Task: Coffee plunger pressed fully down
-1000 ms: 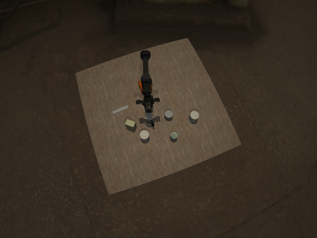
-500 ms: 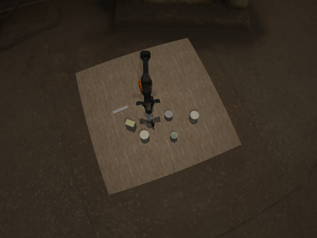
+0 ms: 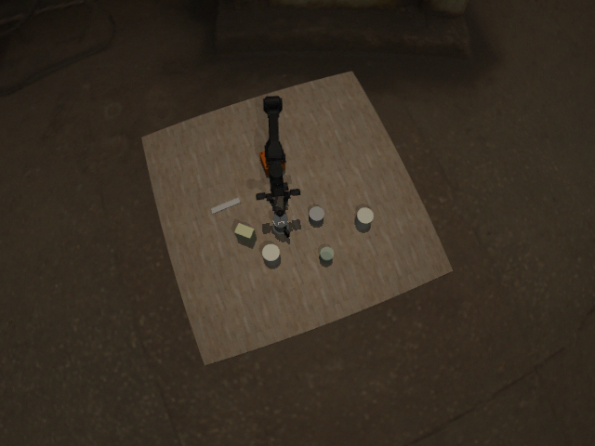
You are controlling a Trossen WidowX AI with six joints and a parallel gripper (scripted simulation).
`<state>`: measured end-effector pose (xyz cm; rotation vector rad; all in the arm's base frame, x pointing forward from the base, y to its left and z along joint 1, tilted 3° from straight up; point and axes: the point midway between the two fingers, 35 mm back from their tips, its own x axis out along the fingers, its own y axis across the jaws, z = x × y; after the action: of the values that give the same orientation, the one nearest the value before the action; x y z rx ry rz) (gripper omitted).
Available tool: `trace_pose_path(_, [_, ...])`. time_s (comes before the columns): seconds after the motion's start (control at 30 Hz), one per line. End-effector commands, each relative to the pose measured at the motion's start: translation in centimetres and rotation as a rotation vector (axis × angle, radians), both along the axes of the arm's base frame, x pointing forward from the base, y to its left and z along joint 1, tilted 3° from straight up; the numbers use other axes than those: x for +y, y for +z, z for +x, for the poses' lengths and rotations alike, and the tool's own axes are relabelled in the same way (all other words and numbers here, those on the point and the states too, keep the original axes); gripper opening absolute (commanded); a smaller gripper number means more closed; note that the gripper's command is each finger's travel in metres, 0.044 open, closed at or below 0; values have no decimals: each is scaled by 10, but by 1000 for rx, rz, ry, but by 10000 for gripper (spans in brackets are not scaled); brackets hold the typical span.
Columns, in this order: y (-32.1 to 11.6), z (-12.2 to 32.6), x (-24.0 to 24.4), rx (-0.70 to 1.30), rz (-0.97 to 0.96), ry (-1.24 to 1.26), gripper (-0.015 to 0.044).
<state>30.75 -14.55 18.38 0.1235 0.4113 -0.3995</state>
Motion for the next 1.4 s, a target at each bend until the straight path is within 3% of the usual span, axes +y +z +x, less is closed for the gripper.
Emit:
trace_pose_path(0.0, [-38, -5, 3, 84, 44, -4, 119])
trace_pose_path(1.37, [-81, 20, -4, 82, 43, -4, 119])
